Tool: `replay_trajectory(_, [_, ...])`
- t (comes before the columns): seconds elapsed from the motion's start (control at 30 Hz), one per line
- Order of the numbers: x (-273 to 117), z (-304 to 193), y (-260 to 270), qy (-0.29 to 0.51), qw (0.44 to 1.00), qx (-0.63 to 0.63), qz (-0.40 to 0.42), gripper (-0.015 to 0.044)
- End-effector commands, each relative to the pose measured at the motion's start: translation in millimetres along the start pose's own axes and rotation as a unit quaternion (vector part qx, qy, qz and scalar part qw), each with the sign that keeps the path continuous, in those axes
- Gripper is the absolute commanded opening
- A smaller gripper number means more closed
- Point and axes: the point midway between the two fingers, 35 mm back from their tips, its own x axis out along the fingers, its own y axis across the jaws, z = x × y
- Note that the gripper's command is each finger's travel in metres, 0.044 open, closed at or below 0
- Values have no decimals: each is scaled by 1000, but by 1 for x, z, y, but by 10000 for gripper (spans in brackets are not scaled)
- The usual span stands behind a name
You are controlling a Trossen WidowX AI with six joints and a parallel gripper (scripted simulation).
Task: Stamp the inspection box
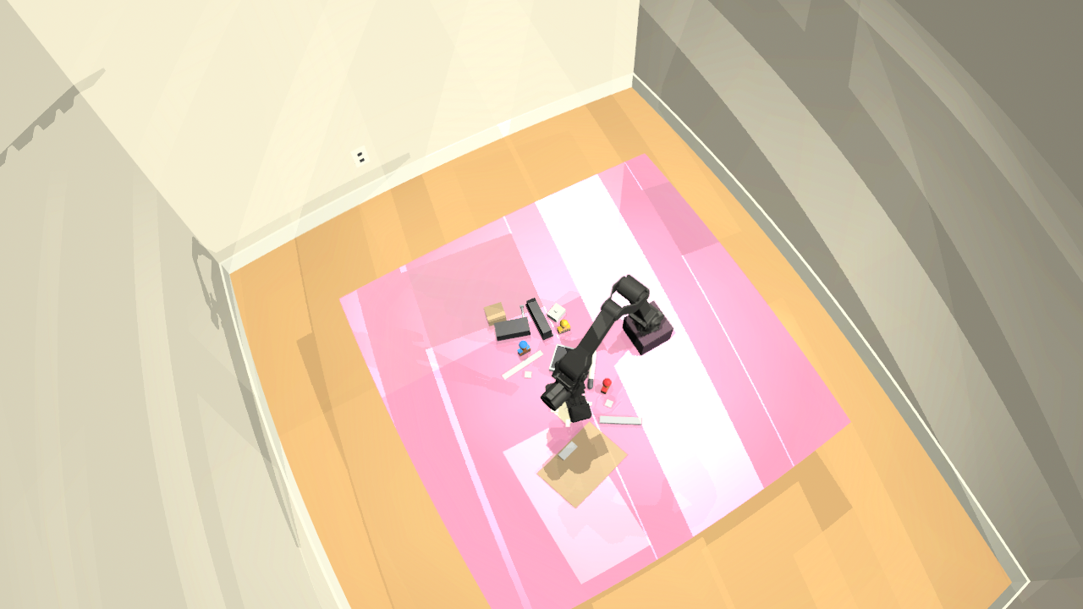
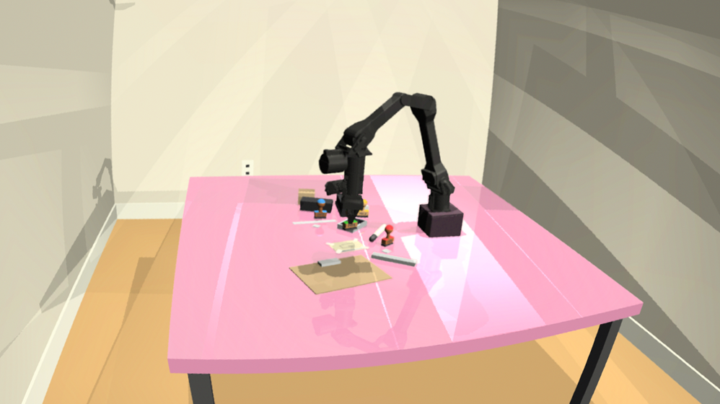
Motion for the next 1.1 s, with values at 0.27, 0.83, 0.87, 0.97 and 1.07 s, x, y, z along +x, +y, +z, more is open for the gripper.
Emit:
replay_trajectory(0.27, [-15,7,-6,-4,1000,2,1,0])
replay_trajectory(0.83, [-14,66,-89,-7,1000,3,-3,0])
replay_trajectory(0.87, [-14,69,-94,-7,1000,3,-3,0])
replay_trajectory(0.97, [-14,70,-98,-7,1000,3,-3,0])
replay_trajectory(1.07, [-12,71,-97,-7,1000,3,-3,0])
